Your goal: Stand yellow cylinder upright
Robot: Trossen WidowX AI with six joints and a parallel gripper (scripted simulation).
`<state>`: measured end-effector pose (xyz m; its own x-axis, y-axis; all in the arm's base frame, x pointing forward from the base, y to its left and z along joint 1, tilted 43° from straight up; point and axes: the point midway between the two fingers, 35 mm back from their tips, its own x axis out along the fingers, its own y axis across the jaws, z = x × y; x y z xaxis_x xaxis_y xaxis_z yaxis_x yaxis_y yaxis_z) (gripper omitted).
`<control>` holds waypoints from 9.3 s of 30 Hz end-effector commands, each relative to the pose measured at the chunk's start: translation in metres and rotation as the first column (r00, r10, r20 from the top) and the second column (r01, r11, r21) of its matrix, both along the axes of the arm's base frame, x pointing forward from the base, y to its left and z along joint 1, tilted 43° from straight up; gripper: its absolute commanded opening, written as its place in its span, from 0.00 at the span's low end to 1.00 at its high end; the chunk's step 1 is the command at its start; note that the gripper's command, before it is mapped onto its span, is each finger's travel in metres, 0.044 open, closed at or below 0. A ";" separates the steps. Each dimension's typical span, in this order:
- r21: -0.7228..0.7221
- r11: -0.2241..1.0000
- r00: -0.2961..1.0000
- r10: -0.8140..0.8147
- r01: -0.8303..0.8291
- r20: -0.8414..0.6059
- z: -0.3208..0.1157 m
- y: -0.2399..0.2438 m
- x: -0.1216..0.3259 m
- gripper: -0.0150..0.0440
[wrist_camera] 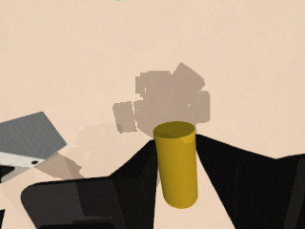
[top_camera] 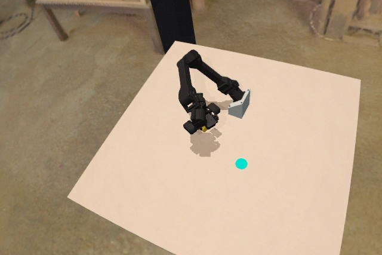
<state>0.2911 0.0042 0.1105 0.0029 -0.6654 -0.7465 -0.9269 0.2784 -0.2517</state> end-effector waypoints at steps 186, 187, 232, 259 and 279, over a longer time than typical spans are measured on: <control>0.753 0.658 1.000 -0.015 -0.007 0.022 -0.185 0.141 0.042 0.43; 0.758 0.653 1.000 -0.014 -0.010 0.025 -0.185 0.141 0.042 0.43; 0.893 0.402 0.977 0.029 -0.204 0.210 -0.167 0.135 0.041 0.43; 0.899 0.253 0.933 0.046 -0.357 0.357 -0.149 0.129 0.035 0.43; 0.874 0.167 0.889 0.053 -0.457 0.455 -0.136 0.125 0.028 0.43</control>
